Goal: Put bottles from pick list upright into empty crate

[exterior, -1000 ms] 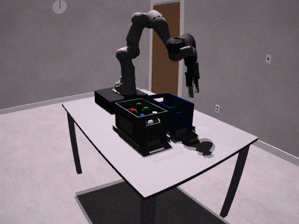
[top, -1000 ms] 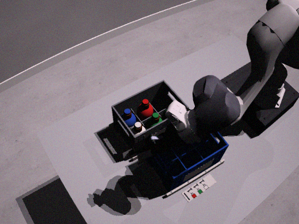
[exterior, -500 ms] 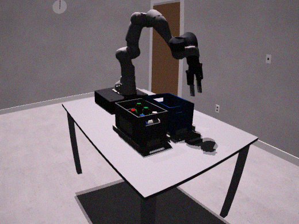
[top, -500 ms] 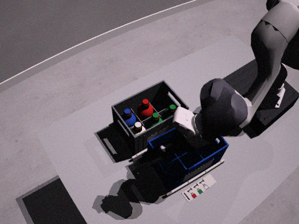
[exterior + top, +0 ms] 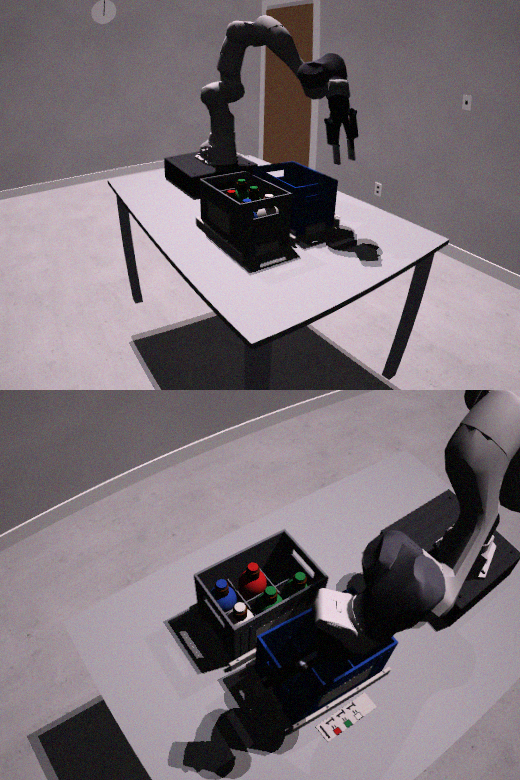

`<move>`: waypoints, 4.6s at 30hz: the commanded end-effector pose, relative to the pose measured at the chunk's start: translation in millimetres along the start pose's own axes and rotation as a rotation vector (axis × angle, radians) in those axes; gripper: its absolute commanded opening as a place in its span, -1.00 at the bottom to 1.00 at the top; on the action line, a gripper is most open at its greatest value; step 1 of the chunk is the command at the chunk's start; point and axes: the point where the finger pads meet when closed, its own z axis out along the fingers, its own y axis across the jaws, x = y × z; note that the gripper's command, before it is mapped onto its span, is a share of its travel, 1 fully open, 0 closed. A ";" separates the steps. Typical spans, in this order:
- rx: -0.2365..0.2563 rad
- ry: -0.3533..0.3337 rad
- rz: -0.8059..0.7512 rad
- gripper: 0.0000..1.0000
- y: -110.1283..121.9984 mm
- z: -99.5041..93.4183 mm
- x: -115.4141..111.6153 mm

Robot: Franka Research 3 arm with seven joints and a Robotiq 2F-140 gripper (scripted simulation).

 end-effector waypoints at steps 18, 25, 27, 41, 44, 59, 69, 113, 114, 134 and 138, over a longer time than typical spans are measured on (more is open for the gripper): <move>-0.078 -0.095 -0.369 -0.24 23.1 -29.1 -42.5; -0.088 -0.125 -0.458 -0.24 29.4 -39.8 -56.2; -0.089 -0.136 -0.484 -0.24 32.9 -45.8 -63.4; -0.102 -0.201 -0.673 -0.24 46.6 -69.5 -89.7; -0.103 -0.214 -0.714 -0.24 50.1 -75.6 -95.9; -0.099 -0.290 -0.922 -0.24 69.6 -108.8 -126.8; -0.095 -0.335 -1.061 -0.24 80.1 -126.4 -141.4; -0.003 -0.545 -1.692 -0.24 151.0 -231.4 -208.6; 0.000 -0.549 -1.708 -0.24 151.5 -232.0 -209.0; 0.072 -0.641 -2.014 -0.24 188.7 -277.9 -229.6; 0.090 -0.660 -2.078 -0.24 201.5 -292.3 -235.1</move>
